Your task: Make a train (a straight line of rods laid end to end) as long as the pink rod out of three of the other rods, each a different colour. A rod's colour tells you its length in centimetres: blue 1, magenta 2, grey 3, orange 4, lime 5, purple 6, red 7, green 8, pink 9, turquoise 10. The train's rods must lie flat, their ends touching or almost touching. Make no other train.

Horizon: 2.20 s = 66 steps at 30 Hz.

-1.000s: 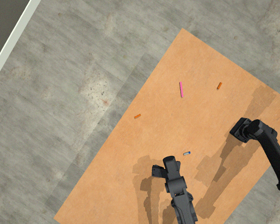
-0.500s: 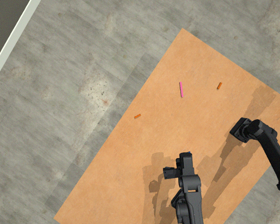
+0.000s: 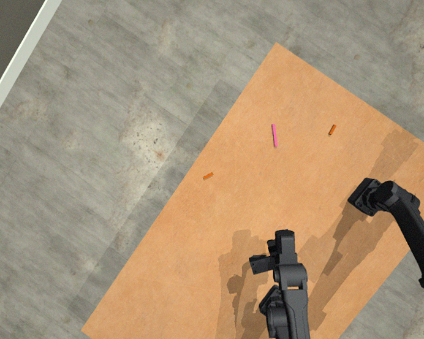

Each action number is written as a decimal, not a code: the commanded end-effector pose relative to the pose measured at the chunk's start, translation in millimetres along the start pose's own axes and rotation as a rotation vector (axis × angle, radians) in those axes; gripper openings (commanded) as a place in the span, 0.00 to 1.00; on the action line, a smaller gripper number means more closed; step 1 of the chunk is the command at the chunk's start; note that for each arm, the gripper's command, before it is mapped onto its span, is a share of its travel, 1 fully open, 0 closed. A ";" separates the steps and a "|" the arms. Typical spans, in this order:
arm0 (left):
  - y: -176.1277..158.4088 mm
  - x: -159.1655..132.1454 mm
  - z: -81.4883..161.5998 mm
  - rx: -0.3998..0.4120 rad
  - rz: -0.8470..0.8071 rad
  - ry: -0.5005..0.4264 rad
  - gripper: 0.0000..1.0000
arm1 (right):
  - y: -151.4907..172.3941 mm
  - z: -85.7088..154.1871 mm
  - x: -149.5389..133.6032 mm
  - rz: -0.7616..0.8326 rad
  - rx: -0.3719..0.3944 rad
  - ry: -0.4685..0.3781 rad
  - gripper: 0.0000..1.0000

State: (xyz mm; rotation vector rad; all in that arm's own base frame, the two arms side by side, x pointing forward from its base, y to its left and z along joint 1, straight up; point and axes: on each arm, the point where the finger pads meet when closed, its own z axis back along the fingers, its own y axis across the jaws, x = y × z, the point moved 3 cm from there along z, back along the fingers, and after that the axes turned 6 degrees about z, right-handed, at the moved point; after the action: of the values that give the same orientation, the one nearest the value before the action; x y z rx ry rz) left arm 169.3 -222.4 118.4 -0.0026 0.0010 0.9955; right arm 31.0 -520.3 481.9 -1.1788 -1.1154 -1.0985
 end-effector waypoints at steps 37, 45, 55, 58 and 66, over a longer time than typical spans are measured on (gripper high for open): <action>-8.9 -6.8 -86.3 -0.016 0.015 0.003 0.04 | -9.7 7.4 17.2 -0.013 -0.022 -0.052 1.00; -7.4 -6.1 -83.9 -0.015 0.015 0.003 0.04 | -9.7 7.4 17.2 -0.013 -0.022 -0.052 1.00; -7.4 -6.1 -83.9 -0.015 0.015 0.003 0.04 | -9.7 7.4 17.2 -0.013 -0.022 -0.052 1.00; -7.4 -6.1 -83.9 -0.015 0.015 0.003 0.04 | -9.7 7.4 17.2 -0.013 -0.022 -0.052 1.00; -7.4 -6.1 -83.9 -0.015 0.015 0.003 0.04 | -9.7 7.4 17.2 -0.013 -0.022 -0.052 1.00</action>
State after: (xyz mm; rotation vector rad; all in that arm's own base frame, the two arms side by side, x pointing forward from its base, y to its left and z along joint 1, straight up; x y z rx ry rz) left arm 169.4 -224.1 30.9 -0.0012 0.0008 1.0042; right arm 31.0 -520.3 481.9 -1.1788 -1.1154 -1.0985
